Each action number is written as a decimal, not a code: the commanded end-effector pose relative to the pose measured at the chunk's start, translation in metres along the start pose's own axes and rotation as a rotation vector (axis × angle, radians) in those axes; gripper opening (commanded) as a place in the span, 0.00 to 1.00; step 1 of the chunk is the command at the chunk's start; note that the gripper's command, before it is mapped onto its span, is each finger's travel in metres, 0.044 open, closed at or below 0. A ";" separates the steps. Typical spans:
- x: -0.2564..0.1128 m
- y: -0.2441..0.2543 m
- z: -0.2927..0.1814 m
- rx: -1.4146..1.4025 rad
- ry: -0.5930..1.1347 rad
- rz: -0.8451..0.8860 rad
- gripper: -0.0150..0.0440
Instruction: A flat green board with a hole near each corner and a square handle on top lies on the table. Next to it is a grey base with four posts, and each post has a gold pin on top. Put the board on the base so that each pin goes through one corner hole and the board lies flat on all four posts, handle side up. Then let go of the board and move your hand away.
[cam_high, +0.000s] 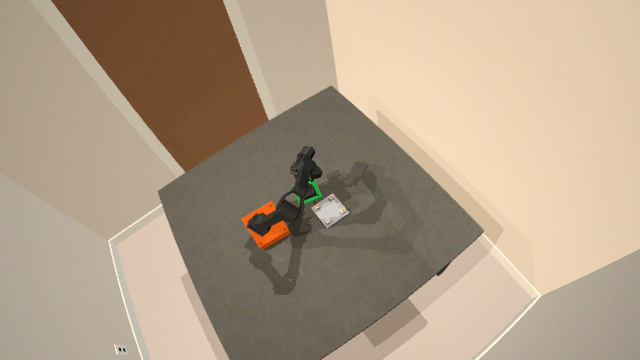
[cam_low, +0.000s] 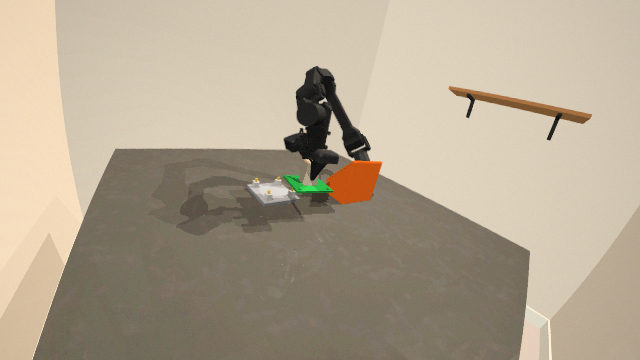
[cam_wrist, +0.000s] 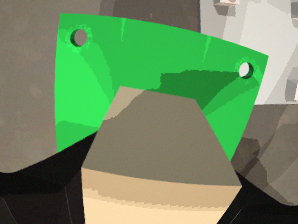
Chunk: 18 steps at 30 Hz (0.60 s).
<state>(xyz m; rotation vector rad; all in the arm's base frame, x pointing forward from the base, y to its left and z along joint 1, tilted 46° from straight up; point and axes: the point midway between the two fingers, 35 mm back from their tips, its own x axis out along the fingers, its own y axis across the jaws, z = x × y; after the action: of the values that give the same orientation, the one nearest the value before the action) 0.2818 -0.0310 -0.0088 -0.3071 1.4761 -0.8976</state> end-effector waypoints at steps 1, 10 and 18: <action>-0.004 -0.007 0.009 -0.014 -0.013 0.006 0.25; -0.004 -0.023 0.024 -0.056 -0.015 0.003 0.25; -0.004 -0.039 0.035 -0.093 -0.016 -0.002 0.25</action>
<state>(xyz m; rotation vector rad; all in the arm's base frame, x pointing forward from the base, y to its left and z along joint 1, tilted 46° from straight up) 0.2977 -0.0610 0.0167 -0.3723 1.5143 -0.8394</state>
